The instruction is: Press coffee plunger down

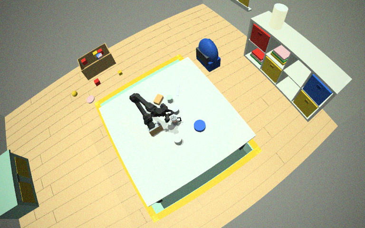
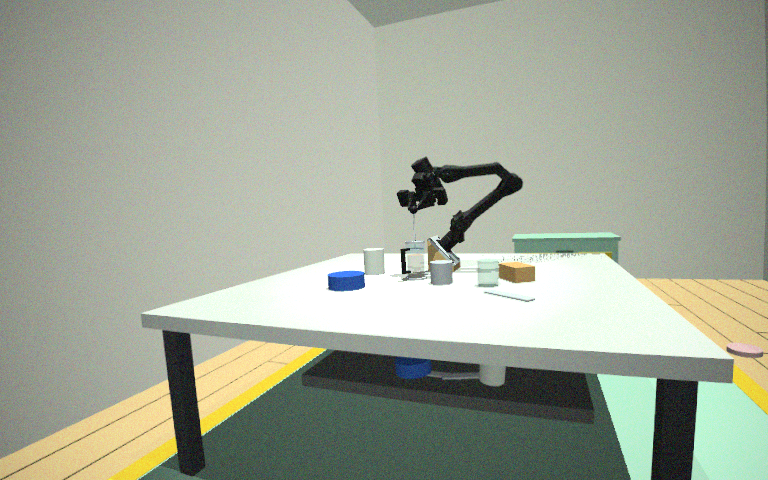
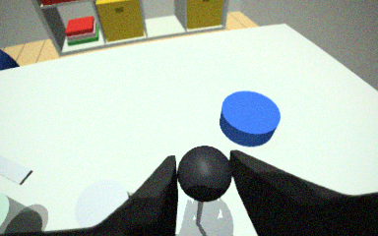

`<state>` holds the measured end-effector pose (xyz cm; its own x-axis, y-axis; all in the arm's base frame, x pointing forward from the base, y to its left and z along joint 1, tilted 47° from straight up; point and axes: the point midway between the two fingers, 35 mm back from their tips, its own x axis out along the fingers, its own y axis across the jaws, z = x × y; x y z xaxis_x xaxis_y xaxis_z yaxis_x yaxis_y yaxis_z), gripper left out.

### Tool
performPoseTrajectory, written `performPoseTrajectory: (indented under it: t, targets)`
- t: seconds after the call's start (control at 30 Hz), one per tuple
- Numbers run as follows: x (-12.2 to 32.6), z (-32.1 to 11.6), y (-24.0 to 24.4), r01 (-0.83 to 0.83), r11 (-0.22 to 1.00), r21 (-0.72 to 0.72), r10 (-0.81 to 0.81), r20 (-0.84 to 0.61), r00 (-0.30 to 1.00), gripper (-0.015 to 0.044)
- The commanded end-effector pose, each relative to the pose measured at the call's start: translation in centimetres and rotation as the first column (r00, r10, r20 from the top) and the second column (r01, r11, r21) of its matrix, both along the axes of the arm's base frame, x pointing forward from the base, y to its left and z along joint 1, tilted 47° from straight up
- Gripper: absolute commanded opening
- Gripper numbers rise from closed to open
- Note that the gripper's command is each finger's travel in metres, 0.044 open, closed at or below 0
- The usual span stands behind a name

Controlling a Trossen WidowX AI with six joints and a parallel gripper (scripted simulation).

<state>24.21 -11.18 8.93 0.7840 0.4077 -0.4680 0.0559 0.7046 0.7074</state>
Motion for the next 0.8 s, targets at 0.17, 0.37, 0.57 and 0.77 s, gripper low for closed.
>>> performPoseTrajectory:
  t: [0.17,0.37,0.57,0.77]
  targets:
    - [0.0,-0.1,0.1,0.001,1.0,0.0,-0.001,-0.001,1.0,0.0113]
    - [0.0,-0.7,0.5,0.0,1.0,-0.001,0.0,-0.003,1.0,0.0113]
    - [0.0,-1.5,1.2,0.0,1.0,-0.002,0.0,-0.004,1.0,0.0113]
    - [0.0,-2.3,1.8,0.0,1.0,-0.003,0.0,-0.006,1.0,0.0113]
